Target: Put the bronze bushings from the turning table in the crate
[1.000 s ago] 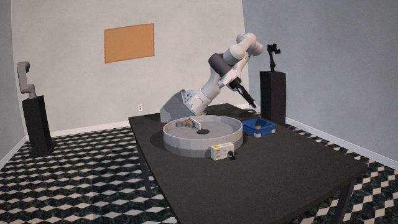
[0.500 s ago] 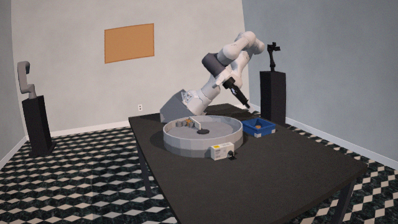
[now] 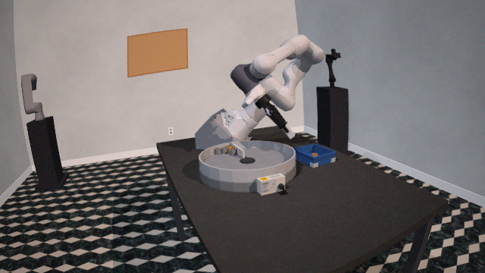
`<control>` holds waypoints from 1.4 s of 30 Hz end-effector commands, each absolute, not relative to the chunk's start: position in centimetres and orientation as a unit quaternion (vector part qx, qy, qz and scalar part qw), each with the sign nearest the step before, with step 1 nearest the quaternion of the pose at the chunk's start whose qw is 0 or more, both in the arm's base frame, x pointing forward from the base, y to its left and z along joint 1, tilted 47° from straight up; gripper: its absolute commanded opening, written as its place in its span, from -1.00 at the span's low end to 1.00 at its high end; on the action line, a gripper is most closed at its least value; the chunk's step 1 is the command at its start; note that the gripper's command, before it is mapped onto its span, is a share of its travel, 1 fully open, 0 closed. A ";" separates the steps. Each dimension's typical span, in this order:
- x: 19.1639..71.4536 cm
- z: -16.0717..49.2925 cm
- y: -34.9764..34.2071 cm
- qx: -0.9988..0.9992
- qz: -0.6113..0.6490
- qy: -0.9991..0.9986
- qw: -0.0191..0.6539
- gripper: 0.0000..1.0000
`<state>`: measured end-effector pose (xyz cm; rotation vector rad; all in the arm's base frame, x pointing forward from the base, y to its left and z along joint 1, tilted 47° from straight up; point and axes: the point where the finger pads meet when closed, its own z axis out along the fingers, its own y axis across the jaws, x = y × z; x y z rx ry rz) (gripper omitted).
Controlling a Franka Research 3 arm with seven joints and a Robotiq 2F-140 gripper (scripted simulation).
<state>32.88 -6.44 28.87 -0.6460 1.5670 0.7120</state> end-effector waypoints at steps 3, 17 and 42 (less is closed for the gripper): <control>31.3 26.6 -8.1 -0.329 0.288 0.647 0.624 -0.87; 28.8 21.1 -12.6 -0.345 0.287 0.641 0.623 -0.87; 23.5 9.5 -22.1 -0.376 0.284 0.624 0.623 -0.87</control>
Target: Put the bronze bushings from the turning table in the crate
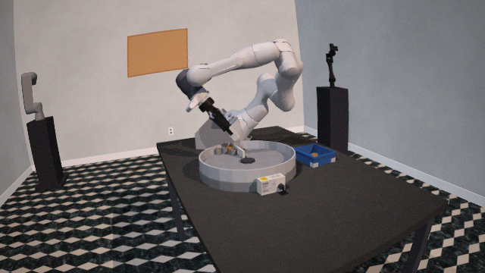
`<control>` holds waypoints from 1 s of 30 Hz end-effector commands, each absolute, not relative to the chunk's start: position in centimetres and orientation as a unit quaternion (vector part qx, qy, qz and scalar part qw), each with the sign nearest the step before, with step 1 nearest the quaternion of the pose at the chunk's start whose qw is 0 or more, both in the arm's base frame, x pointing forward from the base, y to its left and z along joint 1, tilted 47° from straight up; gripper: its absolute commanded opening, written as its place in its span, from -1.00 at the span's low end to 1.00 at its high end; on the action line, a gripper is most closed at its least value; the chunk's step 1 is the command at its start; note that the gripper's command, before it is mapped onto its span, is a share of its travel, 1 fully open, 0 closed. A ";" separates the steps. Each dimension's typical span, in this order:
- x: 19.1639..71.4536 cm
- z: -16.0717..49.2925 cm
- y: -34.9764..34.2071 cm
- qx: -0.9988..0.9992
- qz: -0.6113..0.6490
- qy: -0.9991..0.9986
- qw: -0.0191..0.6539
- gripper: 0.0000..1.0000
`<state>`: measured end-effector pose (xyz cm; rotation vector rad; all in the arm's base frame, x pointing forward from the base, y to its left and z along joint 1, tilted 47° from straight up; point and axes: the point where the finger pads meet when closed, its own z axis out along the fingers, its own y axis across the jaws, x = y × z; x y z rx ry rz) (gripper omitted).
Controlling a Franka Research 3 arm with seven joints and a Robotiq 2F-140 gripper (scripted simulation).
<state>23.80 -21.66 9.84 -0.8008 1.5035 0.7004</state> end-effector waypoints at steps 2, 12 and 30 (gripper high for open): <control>23.2 8.7 -22.8 -0.378 0.284 0.623 0.623 -0.87; 22.1 6.3 -24.8 -0.385 0.284 0.620 0.622 -0.87; 21.8 5.8 -25.1 -0.386 0.284 0.619 0.623 -0.87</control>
